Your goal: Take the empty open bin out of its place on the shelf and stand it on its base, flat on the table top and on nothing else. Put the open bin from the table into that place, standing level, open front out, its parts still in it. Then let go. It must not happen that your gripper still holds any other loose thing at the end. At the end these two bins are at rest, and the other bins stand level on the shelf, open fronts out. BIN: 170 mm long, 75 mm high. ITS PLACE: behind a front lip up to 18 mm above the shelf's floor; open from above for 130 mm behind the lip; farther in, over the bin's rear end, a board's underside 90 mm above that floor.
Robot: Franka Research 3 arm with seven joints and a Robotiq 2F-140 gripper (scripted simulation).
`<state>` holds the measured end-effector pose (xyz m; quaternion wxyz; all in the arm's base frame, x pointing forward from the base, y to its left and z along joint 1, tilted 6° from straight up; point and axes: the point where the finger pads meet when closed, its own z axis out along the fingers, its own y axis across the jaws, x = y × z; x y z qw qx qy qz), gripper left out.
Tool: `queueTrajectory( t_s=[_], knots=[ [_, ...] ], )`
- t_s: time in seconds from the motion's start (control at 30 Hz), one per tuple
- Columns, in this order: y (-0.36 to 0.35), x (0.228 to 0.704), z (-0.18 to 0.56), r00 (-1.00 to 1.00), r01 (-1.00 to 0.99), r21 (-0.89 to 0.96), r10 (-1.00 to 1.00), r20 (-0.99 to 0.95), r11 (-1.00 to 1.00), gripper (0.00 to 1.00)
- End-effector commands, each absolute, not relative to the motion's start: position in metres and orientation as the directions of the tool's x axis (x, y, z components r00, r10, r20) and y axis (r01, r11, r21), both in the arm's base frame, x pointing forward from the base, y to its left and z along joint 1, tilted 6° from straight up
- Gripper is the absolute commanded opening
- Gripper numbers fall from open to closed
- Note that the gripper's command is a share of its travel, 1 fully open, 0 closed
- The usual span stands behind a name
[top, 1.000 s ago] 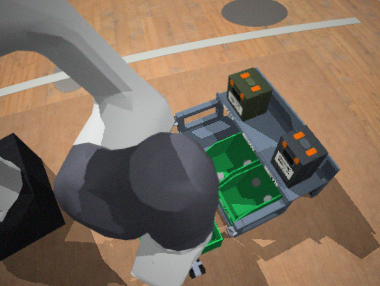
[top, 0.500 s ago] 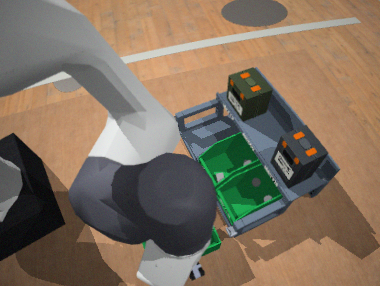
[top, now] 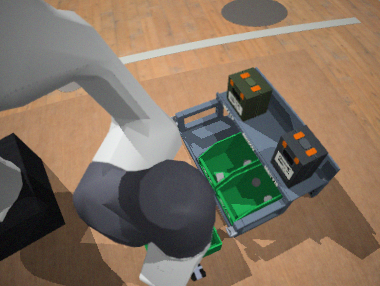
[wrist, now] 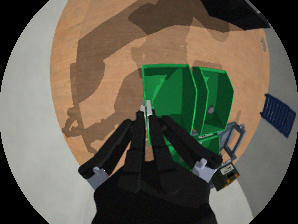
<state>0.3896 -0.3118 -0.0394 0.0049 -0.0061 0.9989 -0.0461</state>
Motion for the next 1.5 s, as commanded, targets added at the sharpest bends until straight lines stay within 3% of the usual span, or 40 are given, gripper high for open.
queueTrajectory(
  t_s=[0.0, 1.47],
  knots=[
    [-0.3140, 0.3927, -0.0383, -1.000, -0.023, -0.098, -0.025, -0.016, 0.995, 0.00],
    [-0.3161, 0.3960, -0.0401, -1.000, -0.023, -0.098, -0.025, -0.016, 0.995, 0.00]
  ],
)
